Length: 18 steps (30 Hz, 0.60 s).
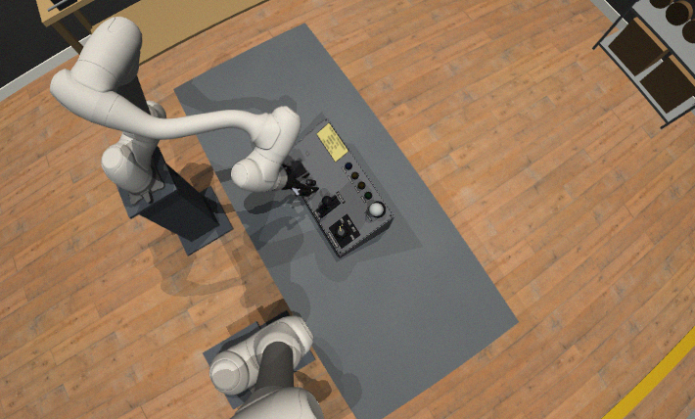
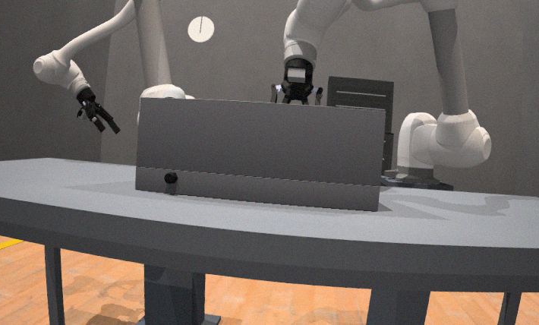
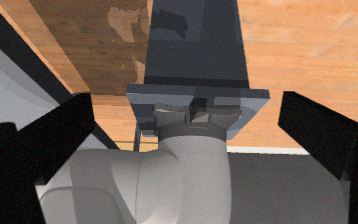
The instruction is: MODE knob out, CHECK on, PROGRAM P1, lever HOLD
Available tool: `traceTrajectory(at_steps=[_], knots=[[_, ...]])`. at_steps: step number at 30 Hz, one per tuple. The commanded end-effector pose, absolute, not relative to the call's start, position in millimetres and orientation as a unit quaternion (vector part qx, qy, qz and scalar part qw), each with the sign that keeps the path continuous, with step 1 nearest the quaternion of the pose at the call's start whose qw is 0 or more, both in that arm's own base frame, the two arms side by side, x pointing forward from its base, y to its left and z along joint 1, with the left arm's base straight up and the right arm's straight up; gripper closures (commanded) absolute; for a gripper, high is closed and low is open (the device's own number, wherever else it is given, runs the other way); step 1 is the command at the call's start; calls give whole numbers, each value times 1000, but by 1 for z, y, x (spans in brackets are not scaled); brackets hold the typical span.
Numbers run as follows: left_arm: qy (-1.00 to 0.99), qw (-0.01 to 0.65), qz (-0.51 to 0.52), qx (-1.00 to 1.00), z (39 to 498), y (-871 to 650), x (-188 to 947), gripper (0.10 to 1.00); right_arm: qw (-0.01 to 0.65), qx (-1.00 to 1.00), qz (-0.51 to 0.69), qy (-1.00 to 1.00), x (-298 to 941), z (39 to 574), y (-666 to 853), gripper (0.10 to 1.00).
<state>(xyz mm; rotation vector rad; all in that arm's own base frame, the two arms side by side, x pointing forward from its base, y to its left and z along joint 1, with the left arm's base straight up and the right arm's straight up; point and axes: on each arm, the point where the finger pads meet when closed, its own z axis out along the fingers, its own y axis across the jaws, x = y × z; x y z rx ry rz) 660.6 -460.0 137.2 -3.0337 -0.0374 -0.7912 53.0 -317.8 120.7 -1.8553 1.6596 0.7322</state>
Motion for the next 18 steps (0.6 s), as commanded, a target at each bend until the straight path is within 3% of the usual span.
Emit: traceTrajectory(at_steps=[1, 18], knots=[[-12, 3, -253, -967, 138, -460, 661, 601, 270, -689, 271, 616, 53, 121, -318, 98], [-12, 3, -253, -967, 135, -460, 663, 601, 270, -689, 271, 616, 53, 121, -318, 98]])
